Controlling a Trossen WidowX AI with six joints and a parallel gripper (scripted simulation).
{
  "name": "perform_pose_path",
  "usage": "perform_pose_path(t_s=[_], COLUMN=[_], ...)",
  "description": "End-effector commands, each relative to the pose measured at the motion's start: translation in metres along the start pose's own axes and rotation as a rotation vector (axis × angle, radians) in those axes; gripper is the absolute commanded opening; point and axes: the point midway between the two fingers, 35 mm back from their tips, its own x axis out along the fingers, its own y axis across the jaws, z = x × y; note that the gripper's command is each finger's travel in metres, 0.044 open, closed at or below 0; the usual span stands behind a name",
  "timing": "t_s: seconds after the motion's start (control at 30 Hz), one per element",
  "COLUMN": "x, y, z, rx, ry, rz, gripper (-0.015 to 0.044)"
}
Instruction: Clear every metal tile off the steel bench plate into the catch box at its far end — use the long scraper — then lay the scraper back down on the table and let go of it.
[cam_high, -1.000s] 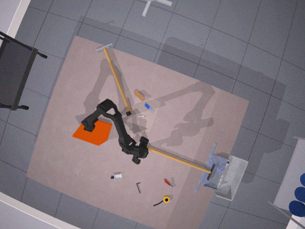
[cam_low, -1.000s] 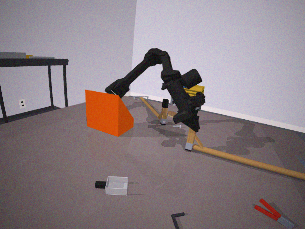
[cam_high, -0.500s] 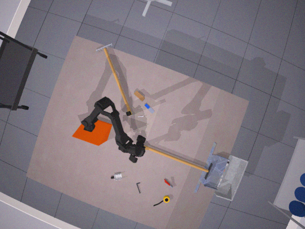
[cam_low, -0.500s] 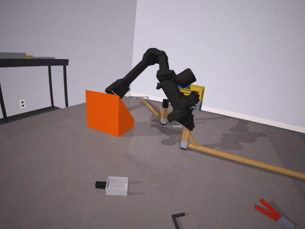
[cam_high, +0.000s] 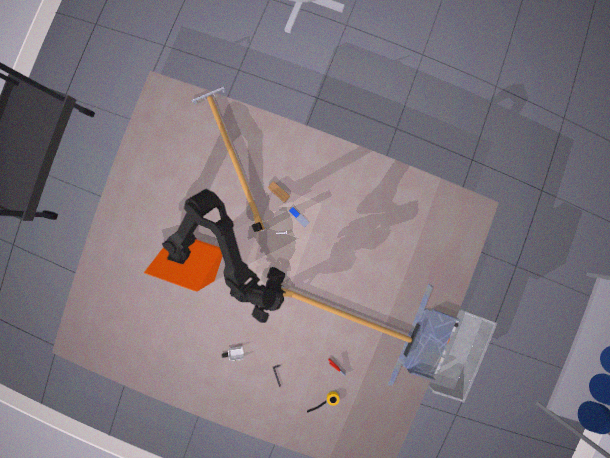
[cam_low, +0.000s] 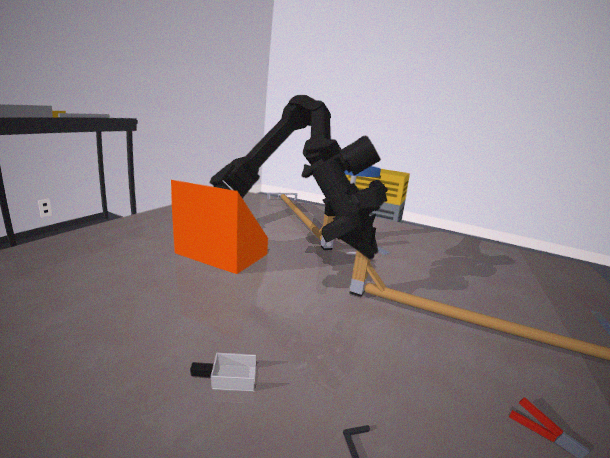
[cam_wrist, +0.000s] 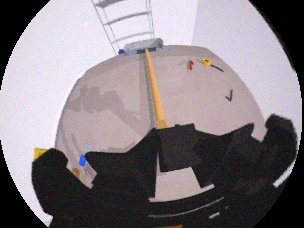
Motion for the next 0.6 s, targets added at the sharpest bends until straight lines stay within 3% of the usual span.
perform_pose_path(t_s=[0.0,0.57], x=[-0.006,-0.020], y=[0.003,0.006], z=[0.001,-0.022], rx=[-0.017,-0.015], ry=[-0.016,-0.018], rz=[0.003,0.003], gripper=[0.0000,0.0000])
